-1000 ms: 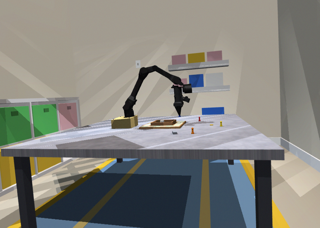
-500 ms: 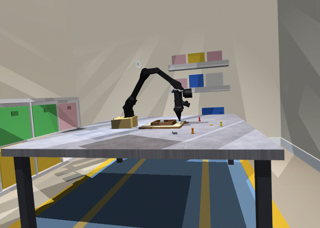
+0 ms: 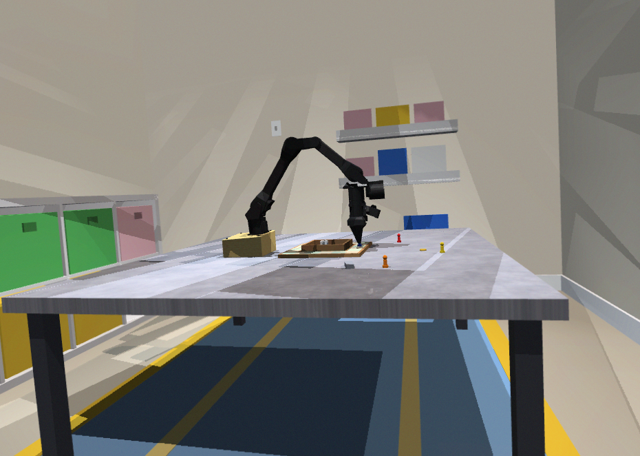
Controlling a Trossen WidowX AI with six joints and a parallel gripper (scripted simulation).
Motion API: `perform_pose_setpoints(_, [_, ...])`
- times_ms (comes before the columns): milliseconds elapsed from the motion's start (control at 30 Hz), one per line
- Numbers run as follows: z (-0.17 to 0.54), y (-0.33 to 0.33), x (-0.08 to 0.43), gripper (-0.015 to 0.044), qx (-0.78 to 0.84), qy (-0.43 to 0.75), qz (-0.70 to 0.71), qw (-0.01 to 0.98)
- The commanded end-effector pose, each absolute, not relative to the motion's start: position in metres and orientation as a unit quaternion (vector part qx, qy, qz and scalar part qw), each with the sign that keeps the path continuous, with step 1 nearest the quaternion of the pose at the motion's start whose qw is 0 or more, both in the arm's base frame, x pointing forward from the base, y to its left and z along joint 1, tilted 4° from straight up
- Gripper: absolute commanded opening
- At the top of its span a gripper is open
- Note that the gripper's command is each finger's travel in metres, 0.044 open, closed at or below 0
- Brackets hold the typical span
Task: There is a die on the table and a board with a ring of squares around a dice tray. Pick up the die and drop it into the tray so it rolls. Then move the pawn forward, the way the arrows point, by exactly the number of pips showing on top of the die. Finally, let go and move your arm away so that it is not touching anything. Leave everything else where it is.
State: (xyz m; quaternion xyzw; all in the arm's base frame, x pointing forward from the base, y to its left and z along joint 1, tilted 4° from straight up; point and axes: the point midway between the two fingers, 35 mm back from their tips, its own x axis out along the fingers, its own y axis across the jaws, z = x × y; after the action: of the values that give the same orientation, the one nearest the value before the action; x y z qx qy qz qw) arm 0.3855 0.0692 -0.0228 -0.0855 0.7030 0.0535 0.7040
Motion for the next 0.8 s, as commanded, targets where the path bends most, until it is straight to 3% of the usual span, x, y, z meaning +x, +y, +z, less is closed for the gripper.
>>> perform_pose_setpoints(0, [-0.022,0.069,0.386,0.0157,-0.085,0.702,0.053,0.705])
perform_pose_setpoints(367, [0.027,0.072,0.386,0.044,-0.083,0.706,0.053,0.701])
perform_pose_setpoints(533, [0.038,0.071,0.38,0.044,-0.083,0.706,0.052,0.701])
perform_pose_setpoints(767, [0.086,0.059,0.306,0.044,-0.076,0.709,0.045,0.699])
